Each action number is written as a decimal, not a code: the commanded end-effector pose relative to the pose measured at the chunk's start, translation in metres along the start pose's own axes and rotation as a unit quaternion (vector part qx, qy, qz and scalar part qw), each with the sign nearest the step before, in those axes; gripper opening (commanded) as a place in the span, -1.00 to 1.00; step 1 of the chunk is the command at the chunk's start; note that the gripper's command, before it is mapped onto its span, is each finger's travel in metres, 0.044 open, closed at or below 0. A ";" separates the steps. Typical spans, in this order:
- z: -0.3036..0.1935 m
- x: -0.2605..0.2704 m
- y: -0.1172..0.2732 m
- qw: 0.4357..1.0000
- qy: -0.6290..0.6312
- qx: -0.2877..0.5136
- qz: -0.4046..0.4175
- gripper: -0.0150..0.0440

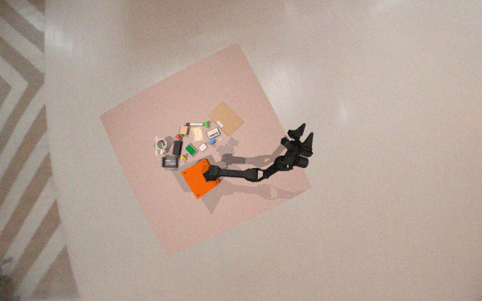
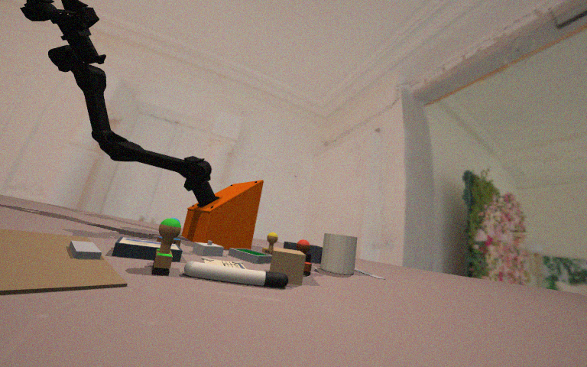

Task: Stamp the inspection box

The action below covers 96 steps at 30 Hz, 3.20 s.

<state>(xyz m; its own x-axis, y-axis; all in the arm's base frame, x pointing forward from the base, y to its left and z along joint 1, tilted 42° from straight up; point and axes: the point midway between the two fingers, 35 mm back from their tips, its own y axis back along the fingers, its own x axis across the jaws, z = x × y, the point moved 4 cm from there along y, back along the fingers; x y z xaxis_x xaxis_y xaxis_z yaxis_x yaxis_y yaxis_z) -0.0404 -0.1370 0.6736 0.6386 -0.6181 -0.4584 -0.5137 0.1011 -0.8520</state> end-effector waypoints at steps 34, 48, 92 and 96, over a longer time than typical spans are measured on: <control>0.400 0.178 0.011 0.824 -0.215 -0.136 0.507 0.23; 0.454 0.332 0.116 0.647 -0.215 0.103 0.725 0.23; 0.416 0.460 0.263 0.481 -0.102 0.432 0.756 0.23; 0.415 0.465 0.267 0.481 -0.102 0.432 0.756 0.23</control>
<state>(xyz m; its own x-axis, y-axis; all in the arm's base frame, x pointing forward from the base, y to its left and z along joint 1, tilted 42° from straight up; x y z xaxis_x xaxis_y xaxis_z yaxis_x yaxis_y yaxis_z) 0.3581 -0.0696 0.1363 0.0086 0.7501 -0.6613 -0.1168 0.6576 0.7443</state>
